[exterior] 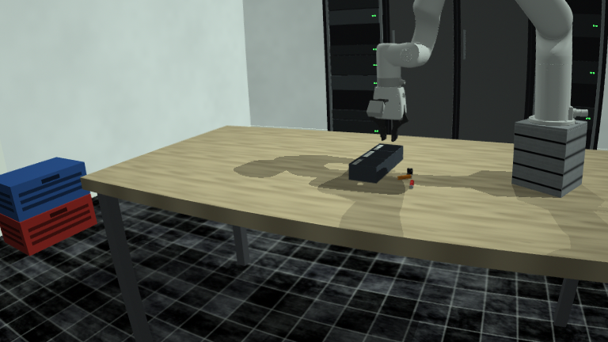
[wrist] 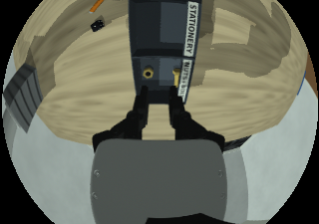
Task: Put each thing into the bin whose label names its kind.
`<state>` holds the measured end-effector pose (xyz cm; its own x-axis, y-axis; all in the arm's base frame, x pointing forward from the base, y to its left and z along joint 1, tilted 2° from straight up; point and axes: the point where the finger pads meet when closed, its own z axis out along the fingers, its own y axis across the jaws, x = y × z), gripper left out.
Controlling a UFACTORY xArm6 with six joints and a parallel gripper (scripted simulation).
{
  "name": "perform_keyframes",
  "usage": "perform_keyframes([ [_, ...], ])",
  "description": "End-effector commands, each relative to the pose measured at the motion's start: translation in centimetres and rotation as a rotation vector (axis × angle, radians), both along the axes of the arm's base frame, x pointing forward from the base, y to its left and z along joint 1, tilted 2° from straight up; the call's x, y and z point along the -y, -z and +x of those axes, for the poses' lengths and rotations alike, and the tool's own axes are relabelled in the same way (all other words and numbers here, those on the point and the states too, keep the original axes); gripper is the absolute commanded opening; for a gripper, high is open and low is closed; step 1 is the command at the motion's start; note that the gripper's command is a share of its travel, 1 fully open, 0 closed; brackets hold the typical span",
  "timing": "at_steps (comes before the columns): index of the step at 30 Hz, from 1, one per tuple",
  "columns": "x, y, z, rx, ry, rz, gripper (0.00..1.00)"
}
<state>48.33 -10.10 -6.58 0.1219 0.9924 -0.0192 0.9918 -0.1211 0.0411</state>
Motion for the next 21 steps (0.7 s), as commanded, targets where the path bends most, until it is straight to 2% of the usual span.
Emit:
perform_keyframes([
  [1,0.0,-0.1,0.0,0.000,0.000,0.000,0.29],
  [4,0.0,-0.2,-0.1,0.000,0.000,0.000,0.29],
  [11,-4.6,-0.2,-3.7,-0.009,-0.326,-0.013,0.30],
  [13,-5.9,-0.2,-4.7,-0.009,-0.342,-0.012,0.30],
  [15,-5.9,-0.2,-4.7,-0.009,-0.342,-0.012,0.30],
  [21,-9.9,-0.3,-7.8,-0.009,-0.342,-0.012,0.30],
])
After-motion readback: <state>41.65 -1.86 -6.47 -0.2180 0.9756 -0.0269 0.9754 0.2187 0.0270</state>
